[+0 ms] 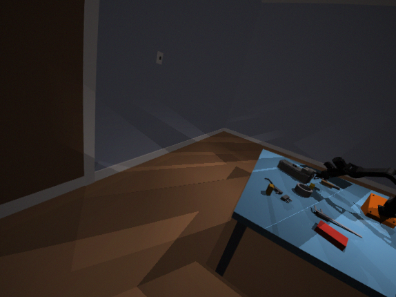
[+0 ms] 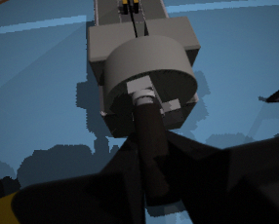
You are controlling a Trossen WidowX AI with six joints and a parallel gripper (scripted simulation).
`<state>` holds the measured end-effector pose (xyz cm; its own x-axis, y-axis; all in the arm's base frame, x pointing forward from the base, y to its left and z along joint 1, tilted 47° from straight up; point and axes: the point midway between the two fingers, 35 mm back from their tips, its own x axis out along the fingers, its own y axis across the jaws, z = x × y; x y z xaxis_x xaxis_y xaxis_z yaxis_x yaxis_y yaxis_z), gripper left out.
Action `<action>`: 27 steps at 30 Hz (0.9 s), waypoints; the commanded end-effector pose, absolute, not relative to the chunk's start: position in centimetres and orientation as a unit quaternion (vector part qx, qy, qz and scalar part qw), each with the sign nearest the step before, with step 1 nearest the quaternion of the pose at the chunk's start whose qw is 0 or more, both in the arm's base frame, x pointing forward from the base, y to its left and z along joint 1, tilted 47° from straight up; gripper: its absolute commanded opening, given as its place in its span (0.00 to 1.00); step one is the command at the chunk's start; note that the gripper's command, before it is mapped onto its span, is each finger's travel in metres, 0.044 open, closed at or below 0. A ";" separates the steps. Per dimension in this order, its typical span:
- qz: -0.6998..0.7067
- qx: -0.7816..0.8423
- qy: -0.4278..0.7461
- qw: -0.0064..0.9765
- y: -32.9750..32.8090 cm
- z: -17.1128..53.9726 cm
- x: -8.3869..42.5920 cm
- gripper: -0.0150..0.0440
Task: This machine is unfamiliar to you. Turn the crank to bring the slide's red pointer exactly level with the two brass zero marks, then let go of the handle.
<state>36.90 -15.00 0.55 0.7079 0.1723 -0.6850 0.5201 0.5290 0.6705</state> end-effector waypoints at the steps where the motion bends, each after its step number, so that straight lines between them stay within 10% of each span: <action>1: -0.122 0.474 0.366 0.791 -15.7 0.2 36.4 0.25; 27: -0.122 0.474 0.366 0.791 -15.9 -0.3 36.1 0.25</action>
<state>36.61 -15.31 0.23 0.7103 0.1710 -0.6829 0.5186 0.5288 0.6718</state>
